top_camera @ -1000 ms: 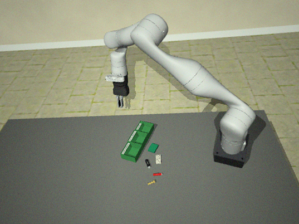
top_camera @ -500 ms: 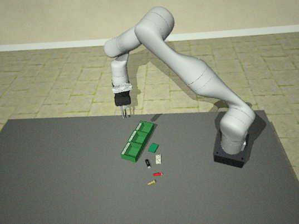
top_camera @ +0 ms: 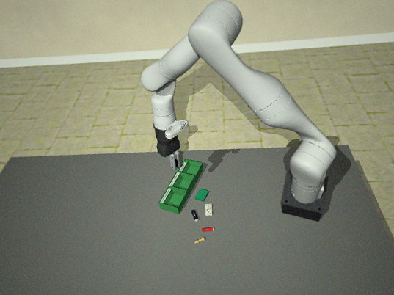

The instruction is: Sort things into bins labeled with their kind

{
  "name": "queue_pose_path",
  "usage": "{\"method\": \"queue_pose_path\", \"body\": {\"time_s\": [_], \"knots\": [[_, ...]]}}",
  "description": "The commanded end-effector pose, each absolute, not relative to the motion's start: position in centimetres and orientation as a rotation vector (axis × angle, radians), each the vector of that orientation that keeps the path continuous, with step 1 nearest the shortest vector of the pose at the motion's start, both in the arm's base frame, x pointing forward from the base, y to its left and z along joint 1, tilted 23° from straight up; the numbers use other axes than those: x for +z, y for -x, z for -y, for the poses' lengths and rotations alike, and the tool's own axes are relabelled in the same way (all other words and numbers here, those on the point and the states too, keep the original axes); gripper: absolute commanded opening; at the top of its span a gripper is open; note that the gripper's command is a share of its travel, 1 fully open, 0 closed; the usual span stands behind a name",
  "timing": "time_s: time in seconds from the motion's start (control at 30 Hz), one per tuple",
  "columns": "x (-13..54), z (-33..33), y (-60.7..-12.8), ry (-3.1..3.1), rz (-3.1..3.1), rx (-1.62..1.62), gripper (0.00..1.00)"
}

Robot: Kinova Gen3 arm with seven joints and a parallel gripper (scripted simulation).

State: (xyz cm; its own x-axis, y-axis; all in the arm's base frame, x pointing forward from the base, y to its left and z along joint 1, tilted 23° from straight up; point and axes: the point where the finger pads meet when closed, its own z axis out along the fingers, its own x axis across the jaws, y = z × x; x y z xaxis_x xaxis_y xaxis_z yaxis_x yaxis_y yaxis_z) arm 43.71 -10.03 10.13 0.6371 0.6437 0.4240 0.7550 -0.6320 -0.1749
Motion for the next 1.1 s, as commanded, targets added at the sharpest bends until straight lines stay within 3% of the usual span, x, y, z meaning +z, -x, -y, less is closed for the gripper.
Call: {"method": "queue_pose_path", "body": {"time_s": [0.0,0.57,1.07], "knots": [[11.1,9.0,-42.6,2.502,1.218,-0.489,0.31],[11.4,3.2,-34.9,2.052,2.06,-0.535,0.31],[10.8,3.7,-35.1,1.996,2.129,-0.544,0.31]]}}
